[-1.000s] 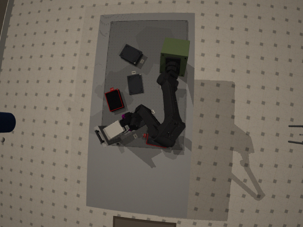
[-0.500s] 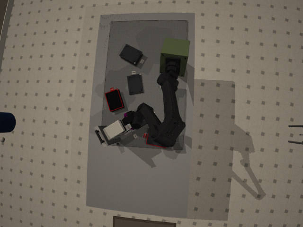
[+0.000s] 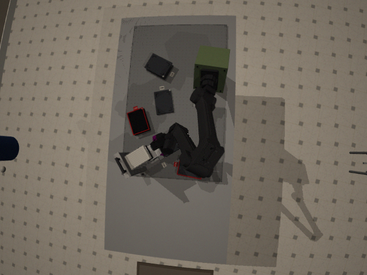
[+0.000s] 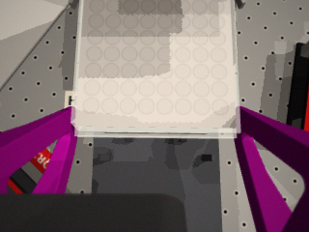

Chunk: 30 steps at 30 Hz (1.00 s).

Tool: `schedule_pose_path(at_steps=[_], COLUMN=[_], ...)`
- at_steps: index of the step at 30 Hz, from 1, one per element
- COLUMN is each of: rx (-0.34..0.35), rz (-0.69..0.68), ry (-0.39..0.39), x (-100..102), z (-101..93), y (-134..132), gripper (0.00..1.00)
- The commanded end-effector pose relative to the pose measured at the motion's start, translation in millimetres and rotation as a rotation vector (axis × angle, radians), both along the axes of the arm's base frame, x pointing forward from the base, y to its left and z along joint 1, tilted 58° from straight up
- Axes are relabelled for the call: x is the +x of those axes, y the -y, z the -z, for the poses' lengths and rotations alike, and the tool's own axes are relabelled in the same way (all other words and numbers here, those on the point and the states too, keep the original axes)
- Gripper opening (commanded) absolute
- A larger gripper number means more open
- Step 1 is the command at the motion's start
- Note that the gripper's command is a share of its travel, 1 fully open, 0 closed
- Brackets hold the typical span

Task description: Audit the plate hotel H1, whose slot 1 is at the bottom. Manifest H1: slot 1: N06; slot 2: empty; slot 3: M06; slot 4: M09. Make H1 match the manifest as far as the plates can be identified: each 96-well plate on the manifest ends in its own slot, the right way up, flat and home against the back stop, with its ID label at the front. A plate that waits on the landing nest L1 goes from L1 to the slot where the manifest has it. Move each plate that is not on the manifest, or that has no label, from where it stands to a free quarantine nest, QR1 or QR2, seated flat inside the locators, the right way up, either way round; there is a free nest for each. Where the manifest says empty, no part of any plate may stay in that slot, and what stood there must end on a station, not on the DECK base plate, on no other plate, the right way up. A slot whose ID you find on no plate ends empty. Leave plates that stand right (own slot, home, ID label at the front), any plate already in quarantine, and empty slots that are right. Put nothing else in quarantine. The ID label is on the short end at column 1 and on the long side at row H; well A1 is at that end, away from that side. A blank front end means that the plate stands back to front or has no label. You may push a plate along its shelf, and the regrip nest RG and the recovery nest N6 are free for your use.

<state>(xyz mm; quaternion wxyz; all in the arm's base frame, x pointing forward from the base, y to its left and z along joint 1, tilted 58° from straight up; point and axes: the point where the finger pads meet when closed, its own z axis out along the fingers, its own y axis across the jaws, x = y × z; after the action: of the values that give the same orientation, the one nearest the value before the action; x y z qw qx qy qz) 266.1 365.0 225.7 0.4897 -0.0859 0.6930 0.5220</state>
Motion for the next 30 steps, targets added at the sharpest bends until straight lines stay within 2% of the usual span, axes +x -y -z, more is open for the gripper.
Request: schedule_pose_path(at_steps=[1,30], rx=[0.026,0.002], rz=[-0.006,-0.006], ry=[0.013,0.001], x=[-10.0,-35.4], z=[-5.7,23.7], y=[4.2,14.7], gripper=[0.86,0.86])
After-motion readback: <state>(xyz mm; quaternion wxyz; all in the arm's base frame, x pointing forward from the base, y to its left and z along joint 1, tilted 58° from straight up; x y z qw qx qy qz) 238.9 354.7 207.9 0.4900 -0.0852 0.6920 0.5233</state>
